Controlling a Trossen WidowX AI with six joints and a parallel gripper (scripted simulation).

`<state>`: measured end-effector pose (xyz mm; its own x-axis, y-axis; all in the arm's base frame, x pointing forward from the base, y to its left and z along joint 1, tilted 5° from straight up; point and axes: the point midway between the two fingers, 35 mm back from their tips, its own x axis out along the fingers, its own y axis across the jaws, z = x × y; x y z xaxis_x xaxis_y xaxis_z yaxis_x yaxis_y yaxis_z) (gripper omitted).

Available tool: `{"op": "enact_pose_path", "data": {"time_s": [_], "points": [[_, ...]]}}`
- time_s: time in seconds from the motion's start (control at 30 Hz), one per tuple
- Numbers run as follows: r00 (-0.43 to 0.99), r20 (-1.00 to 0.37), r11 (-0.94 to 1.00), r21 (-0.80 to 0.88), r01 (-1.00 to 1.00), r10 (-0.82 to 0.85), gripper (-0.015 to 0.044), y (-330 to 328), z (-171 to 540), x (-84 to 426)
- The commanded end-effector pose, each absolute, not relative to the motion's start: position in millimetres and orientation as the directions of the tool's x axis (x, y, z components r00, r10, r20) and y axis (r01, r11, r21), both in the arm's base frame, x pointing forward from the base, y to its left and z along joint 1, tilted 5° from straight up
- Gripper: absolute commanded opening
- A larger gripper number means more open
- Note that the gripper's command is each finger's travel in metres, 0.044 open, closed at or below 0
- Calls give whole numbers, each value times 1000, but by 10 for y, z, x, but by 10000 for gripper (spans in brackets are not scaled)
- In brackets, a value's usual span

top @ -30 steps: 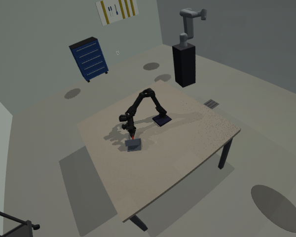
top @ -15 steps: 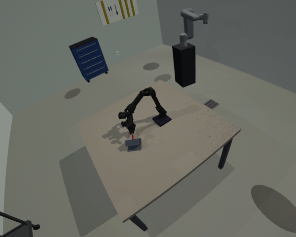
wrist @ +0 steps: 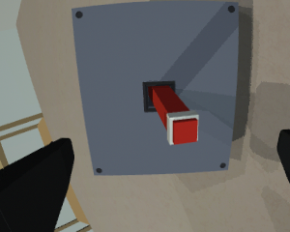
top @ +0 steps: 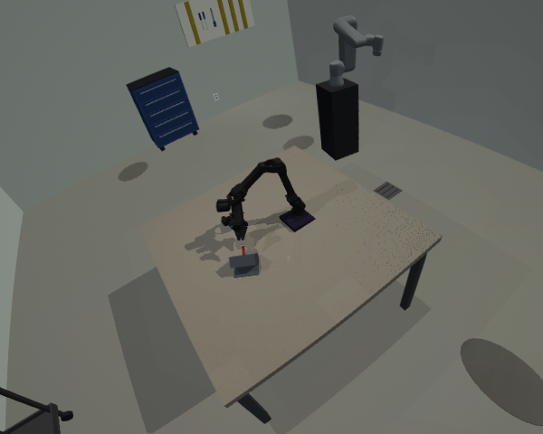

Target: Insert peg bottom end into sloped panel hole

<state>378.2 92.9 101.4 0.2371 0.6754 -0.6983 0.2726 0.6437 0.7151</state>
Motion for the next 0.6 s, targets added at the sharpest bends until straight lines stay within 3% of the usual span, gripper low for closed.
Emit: {"op": "enact_pose_path", "data": {"time_s": [0.0,0.57], "points": [[241,-694,642,719,266,678,440,872,1092,3776],[239,-696,642,718,270,677,440,642,1266,3681]]}}
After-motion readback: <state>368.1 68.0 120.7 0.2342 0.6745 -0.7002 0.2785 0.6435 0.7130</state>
